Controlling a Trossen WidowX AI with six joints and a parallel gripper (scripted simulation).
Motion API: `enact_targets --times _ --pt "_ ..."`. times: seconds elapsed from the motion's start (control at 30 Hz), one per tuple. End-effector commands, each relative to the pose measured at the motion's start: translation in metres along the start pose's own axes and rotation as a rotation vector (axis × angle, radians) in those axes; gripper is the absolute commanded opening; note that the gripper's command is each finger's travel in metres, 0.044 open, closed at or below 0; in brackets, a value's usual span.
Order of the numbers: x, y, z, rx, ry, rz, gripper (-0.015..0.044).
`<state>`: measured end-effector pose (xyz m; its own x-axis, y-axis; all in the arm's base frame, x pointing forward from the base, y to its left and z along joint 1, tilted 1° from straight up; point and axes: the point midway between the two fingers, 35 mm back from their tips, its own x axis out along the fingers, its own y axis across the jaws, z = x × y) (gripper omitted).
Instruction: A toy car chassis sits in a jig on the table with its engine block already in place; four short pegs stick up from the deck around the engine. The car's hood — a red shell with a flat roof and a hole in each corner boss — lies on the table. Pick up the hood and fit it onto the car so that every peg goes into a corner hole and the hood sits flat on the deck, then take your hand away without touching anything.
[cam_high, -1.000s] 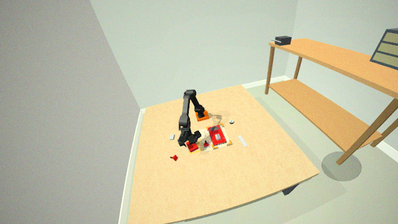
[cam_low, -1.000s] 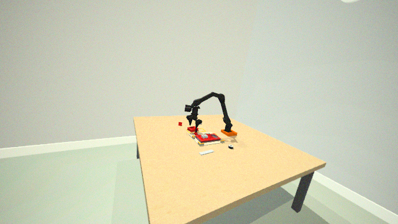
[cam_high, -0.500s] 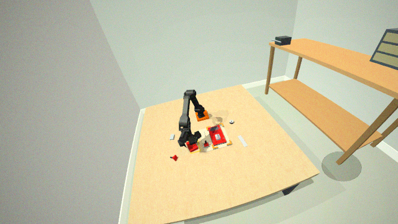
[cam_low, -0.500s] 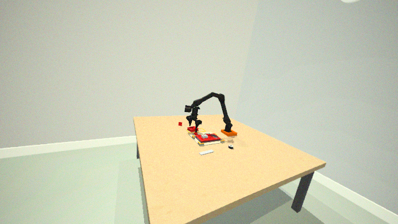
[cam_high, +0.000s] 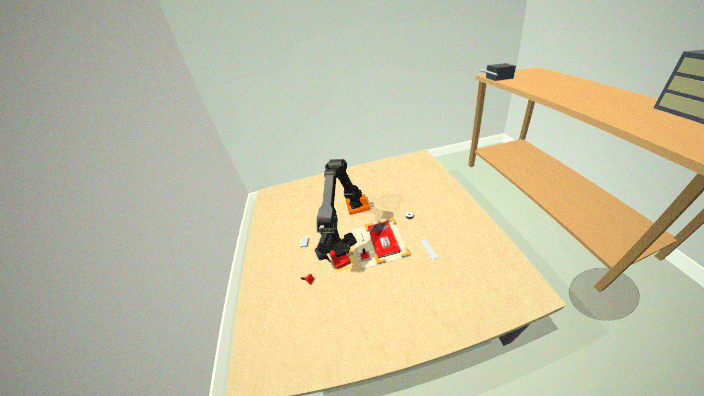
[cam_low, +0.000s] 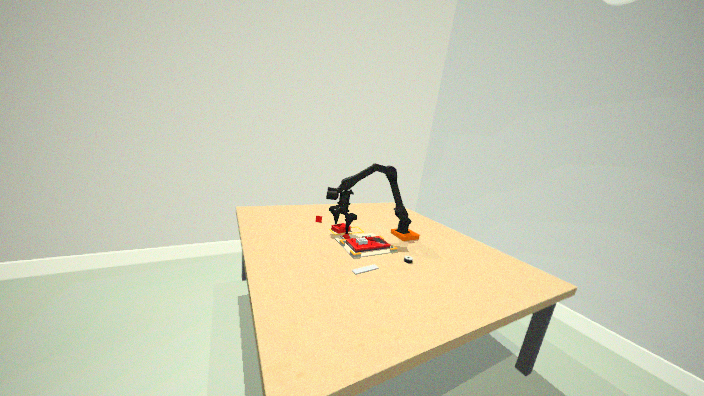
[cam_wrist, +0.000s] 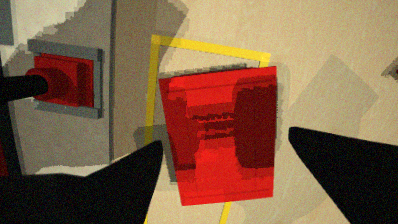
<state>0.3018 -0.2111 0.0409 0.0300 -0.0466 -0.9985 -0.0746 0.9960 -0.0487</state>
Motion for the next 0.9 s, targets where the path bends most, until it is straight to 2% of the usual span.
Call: enact_targets --times 0.0,0.6,0.7,0.87 --pt "0.0067 0.0019 -0.0014 -0.002 0.008 0.011 0.0440" --pt "0.0113 0.0020 -0.0015 -0.002 0.008 0.011 0.0440" --pt "0.0078 0.0008 -0.0008 0.000 0.003 0.003 0.0361" --pt "0.0078 0.0008 -0.0008 0.000 0.003 0.003 0.0328"
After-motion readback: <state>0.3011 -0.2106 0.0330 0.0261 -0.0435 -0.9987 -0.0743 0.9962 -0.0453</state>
